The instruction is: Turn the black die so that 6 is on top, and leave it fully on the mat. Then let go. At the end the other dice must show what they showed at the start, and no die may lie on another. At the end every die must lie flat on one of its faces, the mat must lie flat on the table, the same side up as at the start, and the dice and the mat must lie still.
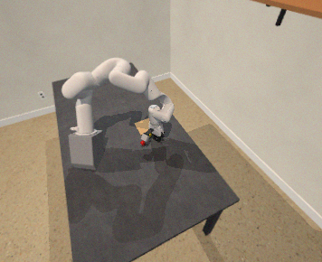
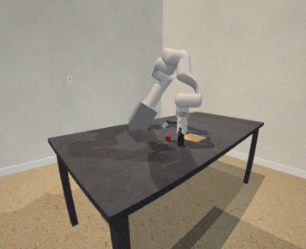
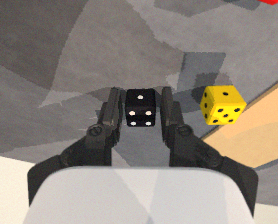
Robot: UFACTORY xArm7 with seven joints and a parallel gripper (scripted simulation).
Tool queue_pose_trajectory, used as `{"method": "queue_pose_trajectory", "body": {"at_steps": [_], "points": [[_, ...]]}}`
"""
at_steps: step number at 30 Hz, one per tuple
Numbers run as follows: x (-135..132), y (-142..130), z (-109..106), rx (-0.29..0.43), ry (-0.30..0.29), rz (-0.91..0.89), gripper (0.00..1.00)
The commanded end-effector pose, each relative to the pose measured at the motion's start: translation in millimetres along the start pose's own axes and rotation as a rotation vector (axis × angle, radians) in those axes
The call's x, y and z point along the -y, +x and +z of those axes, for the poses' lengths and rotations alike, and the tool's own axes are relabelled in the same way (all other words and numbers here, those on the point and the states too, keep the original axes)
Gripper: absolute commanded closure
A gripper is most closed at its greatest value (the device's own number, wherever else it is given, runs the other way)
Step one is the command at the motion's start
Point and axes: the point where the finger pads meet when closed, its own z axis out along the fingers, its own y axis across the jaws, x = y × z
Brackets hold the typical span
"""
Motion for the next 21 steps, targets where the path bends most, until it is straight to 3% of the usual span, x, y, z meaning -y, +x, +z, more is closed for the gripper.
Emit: {"method": "queue_pose_trajectory", "body": {"at_steps": [1,13,14,21], "points": [[1.5,-0.4,-1.2,0.001,0.003,0.000,0.58],[1.5,-0.4,-1.2,0.001,0.003,0.000,0.58],[1.5,-0.4,-1.2,0.001,0.003,0.000,0.79],[1.5,-0.4,-1.2,0.001,0.003,0.000,0.79]]}}
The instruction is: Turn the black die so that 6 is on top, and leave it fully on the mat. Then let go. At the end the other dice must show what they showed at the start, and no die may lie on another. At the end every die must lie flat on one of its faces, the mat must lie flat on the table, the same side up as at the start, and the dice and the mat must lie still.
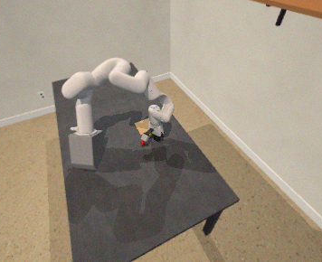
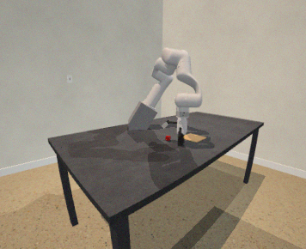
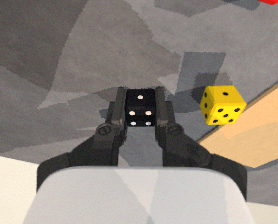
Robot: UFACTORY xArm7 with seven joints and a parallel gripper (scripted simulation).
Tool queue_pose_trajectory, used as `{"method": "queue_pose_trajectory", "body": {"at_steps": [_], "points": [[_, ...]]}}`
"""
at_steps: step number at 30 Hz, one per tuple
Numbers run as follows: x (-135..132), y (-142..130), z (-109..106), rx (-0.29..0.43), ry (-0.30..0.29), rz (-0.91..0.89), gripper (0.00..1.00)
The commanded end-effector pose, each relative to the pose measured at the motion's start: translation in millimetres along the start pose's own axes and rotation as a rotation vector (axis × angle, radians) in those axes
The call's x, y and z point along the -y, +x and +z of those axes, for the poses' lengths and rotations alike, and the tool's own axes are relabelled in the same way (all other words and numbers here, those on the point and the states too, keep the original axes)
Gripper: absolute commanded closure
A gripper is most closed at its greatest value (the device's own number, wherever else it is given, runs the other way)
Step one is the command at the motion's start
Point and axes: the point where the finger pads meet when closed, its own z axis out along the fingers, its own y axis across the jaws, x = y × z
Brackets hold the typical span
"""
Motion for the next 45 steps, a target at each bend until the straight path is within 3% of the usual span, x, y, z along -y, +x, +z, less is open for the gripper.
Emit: {"method": "queue_pose_trajectory", "body": {"at_steps": [1,30,34,39,41,45], "points": [[1.5,-0.4,-1.2,0.001,0.003,0.000,0.79],[1.5,-0.4,-4.5,0.001,0.003,0.000,0.79],[1.4,-0.3,-20.8,0.001,0.003,0.000,0.79],[1.3,-0.3,-56.8,0.001,0.003,0.000,0.79],[1.3,-0.3,-56.8,0.001,0.003,0.000,0.79],[1.2,-0.3,-84.7,0.001,0.003,0.000,0.79]]}}
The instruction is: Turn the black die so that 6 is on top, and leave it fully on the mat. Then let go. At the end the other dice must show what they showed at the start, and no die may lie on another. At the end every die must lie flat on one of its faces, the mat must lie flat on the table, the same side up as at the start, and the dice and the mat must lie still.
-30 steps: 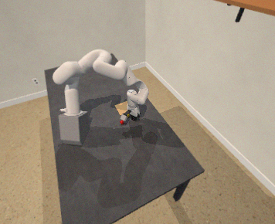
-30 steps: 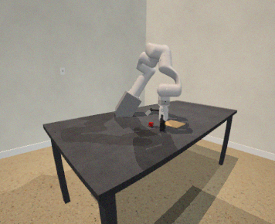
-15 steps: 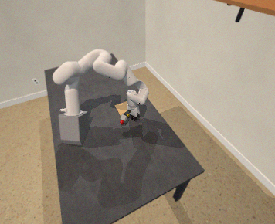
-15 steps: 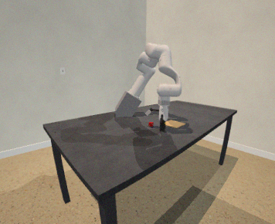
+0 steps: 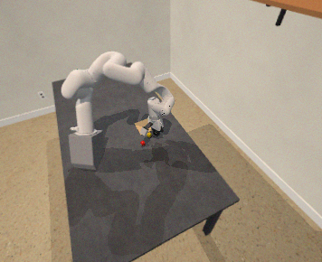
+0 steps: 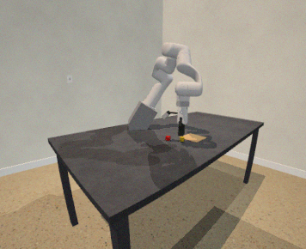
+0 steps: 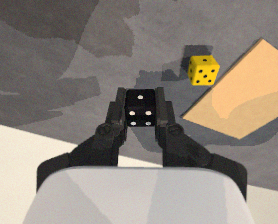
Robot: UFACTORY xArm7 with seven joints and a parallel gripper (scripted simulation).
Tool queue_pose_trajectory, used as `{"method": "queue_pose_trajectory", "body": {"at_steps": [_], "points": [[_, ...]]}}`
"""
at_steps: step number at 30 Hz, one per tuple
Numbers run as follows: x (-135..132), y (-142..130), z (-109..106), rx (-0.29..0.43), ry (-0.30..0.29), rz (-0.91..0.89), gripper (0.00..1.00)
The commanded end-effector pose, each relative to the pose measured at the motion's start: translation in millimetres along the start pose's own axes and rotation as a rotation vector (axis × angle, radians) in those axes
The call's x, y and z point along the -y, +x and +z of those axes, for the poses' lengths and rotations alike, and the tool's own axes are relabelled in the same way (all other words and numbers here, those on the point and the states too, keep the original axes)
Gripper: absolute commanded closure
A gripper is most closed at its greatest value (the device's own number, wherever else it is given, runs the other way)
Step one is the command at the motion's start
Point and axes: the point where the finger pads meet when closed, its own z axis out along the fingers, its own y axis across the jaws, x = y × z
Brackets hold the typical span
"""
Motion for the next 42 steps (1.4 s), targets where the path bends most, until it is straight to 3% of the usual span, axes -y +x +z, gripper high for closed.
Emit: {"method": "queue_pose_trajectory", "body": {"at_steps": [1,5,17,28,30,42], "points": [[1.1,-0.5,-31.8,0.002,0.004,0.000,0.79],[1.1,-0.5,-42.5,0.002,0.004,0.000,0.79],[-1.8,-2.7,-43.3,0.004,0.003,-0.021,0.79],[-57.9,-37.6,-46.8,0.021,-0.002,-0.433,0.79],[-57.9,-37.6,-46.8,0.021,-0.002,-0.433,0.79],[-117.3,-58.1,-48.1,0.017,0.002,-0.872,0.79]]}}
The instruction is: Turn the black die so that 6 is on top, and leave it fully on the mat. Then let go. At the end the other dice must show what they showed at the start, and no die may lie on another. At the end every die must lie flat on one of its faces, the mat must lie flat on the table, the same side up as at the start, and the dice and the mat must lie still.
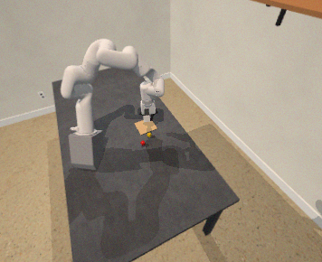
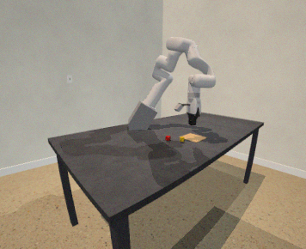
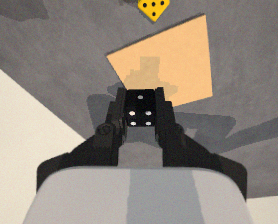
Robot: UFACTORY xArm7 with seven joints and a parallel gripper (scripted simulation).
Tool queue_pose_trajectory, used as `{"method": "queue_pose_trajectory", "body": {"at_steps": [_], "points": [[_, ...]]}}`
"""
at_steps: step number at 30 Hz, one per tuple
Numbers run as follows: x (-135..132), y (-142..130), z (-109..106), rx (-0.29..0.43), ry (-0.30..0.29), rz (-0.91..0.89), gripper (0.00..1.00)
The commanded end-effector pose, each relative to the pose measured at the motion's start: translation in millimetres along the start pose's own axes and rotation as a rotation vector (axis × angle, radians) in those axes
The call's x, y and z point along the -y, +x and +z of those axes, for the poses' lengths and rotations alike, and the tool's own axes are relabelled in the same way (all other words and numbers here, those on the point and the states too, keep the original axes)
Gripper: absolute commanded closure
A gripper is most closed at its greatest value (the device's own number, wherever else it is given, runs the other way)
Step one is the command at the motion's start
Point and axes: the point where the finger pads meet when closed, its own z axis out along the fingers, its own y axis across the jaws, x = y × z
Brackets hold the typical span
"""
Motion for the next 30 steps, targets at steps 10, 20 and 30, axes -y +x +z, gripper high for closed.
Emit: {"method": "queue_pose_trajectory", "body": {"at_steps": [10,20,30], "points": [[-34.9,-44.8,0.6,-0.013,0.009,-0.436,0.79],[-37.2,-46.8,0.8,-0.015,0.008,-0.460,0.79],[-37.1,-46.7,5.9,-0.014,0.009,-0.460,0.79]]}}
